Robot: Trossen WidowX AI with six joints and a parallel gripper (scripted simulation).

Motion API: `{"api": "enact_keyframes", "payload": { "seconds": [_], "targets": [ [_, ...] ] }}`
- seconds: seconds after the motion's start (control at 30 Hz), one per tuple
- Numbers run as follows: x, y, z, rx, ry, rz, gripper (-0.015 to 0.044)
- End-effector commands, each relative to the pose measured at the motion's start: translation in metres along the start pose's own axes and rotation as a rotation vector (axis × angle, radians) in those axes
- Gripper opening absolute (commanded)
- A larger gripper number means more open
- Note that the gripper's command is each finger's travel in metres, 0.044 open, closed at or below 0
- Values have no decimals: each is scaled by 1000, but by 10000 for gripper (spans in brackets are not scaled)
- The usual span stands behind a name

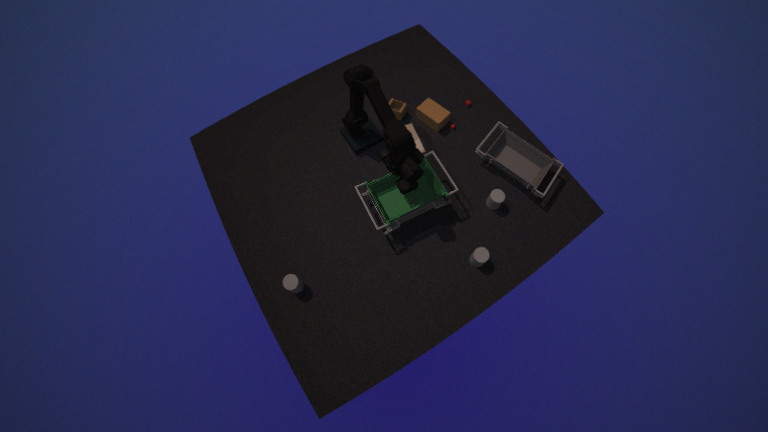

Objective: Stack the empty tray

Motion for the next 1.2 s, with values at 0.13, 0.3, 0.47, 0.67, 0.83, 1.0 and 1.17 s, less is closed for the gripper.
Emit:
{"api": "enact_keyframes", "payload": {
  "seconds": [0.13,0.3,0.47,0.67,0.83,1.0,1.17],
  "targets": [
    [0,0,0,0,-1,3,352],
    [0,0,0,0,-1,3,425],
    [0,0,0,0,0,0,440],
    [0,-2,-8,0,0,0,440],
    [-1,-5,-31,0,0,1,440],
    [-1,-6,-57,1,0,2,440],
    [-1,-5,-82,0,0,3,440]
  ]
}}
Point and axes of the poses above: the point midway between the two fingers, 35 mm back from their tips, its own z axis out along the fingers, its own y axis across the jaws, x = y × z, the point moved 2 cm from there along -z, back along the fingers, and after that the axes turned 6 degrees about z, right-handed, at the moved point
